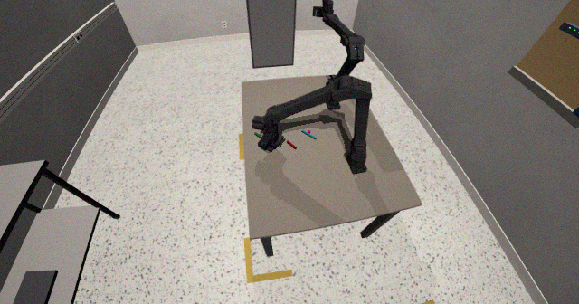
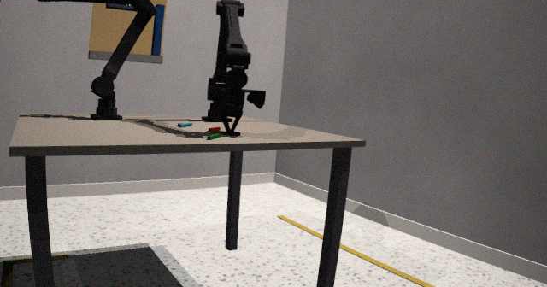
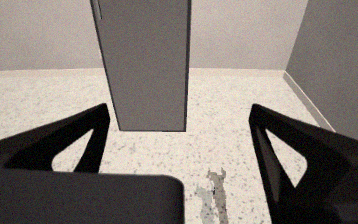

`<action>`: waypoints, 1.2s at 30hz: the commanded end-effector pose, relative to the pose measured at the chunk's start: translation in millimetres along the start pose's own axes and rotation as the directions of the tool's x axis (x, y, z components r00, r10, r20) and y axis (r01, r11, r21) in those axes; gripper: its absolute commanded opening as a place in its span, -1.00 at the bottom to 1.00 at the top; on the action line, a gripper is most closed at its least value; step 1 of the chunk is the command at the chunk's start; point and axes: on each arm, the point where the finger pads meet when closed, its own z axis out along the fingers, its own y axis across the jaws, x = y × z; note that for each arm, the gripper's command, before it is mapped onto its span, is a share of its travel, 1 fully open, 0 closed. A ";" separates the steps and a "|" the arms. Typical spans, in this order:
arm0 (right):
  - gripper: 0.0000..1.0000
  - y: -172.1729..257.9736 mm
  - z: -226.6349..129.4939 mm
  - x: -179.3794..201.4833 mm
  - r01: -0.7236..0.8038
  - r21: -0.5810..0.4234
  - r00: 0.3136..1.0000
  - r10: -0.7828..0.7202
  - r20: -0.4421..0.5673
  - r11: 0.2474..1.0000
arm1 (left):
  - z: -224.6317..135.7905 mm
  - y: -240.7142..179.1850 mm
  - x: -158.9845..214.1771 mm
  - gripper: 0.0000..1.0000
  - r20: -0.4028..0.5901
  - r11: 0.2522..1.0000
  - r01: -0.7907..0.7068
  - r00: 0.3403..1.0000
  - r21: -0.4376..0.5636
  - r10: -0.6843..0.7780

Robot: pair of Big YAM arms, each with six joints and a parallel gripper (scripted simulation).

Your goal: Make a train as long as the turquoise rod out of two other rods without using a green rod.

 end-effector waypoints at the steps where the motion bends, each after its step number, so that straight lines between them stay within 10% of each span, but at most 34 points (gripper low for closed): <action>1: 1.00 3.0 3.2 -37.9 -0.007 -0.004 0.998 0.007 0.057 1.000 | -16.3 -10.6 0.8 -0.53 0.016 0.999 -0.001 1.000 0.048 0.000; 36: 1.00 3.0 3.2 -37.9 -0.007 -0.004 0.998 0.007 0.057 1.000 | -117.6 -22.7 -2.2 -0.53 0.024 0.997 -0.001 1.000 0.076 -0.001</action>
